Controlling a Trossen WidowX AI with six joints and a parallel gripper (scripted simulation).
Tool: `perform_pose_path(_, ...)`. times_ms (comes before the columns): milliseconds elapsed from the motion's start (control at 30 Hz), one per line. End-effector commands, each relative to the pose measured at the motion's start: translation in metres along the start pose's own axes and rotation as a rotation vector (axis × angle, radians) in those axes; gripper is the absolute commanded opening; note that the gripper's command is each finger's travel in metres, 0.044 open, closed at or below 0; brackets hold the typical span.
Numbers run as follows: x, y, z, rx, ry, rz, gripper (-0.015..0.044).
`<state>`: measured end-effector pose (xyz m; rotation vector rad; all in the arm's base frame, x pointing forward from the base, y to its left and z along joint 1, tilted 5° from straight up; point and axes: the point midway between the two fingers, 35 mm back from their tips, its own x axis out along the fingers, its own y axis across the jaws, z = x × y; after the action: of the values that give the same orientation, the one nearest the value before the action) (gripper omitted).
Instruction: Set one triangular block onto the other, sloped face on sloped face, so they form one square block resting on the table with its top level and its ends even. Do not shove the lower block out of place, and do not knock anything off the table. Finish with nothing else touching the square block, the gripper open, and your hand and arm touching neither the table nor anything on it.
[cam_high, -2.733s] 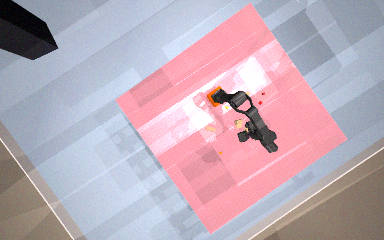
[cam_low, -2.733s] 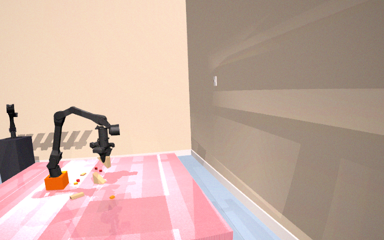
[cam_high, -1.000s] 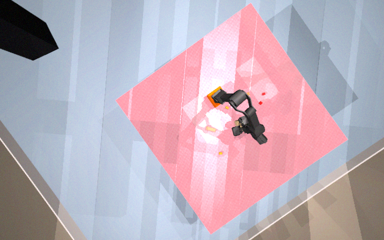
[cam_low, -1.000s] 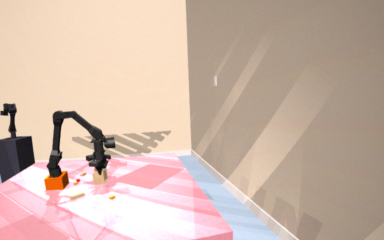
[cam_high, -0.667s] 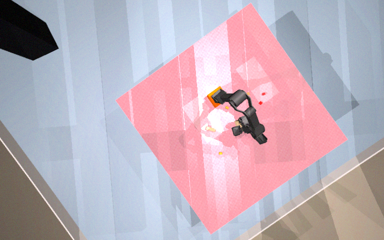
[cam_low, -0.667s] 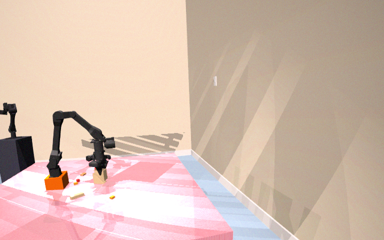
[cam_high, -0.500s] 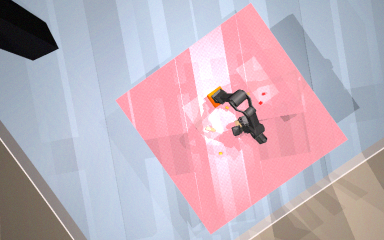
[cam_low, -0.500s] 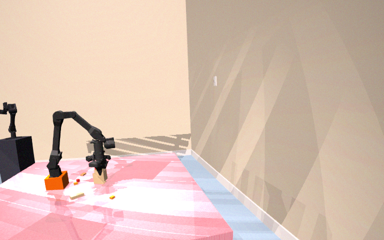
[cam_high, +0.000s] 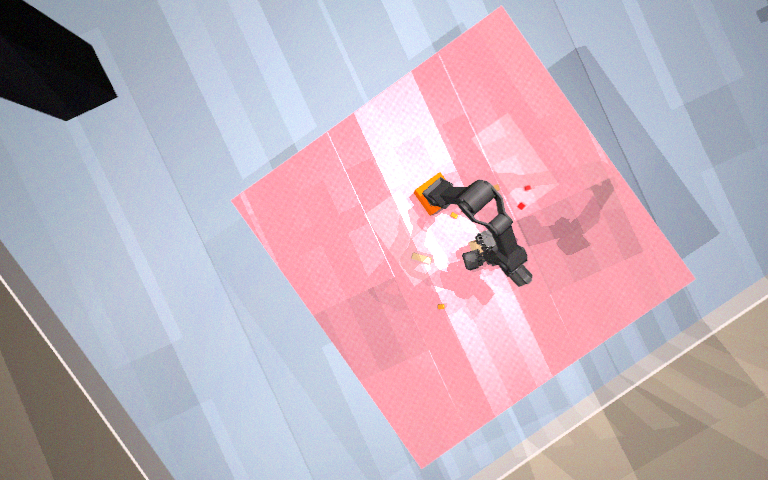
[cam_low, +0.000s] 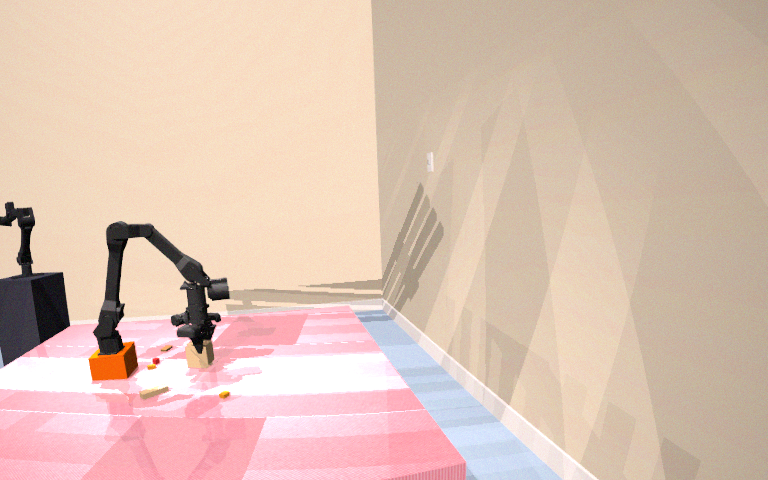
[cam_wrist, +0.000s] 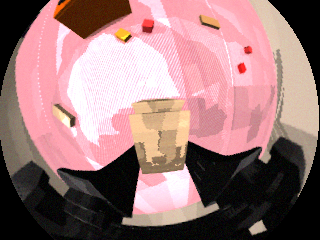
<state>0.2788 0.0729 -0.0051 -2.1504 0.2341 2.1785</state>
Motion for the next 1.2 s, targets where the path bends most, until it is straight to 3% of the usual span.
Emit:
perform_pose_path(0, 0.0023, -0.0007, 0.0011, 0.003, -0.001, -0.003, 0.0000)
perform_pose_path(1167, 0.0097, -0.0009, 0.0043, 0.003, -0.004, -0.003, 0.0000)
